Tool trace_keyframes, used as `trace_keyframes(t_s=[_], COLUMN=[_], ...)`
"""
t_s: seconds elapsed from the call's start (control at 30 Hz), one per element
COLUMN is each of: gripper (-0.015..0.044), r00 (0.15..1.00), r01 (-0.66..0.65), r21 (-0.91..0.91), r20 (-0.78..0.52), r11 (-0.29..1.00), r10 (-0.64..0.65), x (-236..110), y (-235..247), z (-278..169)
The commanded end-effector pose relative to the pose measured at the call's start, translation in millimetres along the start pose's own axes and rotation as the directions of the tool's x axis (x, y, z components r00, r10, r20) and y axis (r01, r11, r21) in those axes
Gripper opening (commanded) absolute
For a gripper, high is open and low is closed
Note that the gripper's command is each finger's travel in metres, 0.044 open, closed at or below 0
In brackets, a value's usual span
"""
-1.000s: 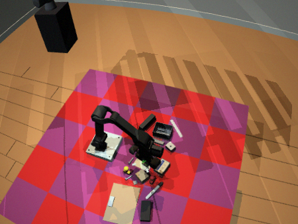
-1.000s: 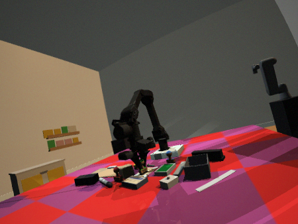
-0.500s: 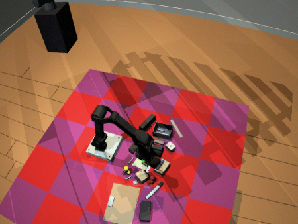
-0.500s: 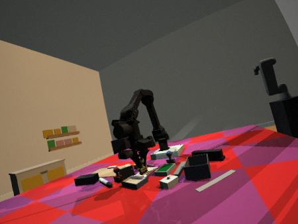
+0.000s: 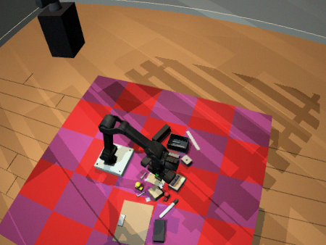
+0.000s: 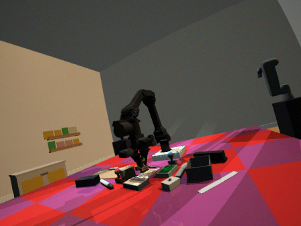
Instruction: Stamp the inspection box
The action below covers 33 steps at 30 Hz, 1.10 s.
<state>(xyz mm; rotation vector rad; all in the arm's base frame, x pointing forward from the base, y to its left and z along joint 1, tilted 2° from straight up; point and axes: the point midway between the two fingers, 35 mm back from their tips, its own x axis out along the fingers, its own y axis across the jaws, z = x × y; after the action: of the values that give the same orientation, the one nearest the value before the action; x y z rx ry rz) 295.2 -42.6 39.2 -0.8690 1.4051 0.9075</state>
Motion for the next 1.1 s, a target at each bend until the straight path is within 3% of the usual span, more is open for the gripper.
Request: trace_keyframes(t_s=[0.0, 1.07], gripper=[0.0, 0.0], r00=[1.0, 1.0], r01=[0.008, 0.009], r21=[-0.003, -0.002], r20=[0.004, 0.004], r11=[1.0, 1.0], r10=[-0.008, -0.009], x=[-9.4, -54.4], y=[-2.4, -1.8], z=[1.0, 3.3])
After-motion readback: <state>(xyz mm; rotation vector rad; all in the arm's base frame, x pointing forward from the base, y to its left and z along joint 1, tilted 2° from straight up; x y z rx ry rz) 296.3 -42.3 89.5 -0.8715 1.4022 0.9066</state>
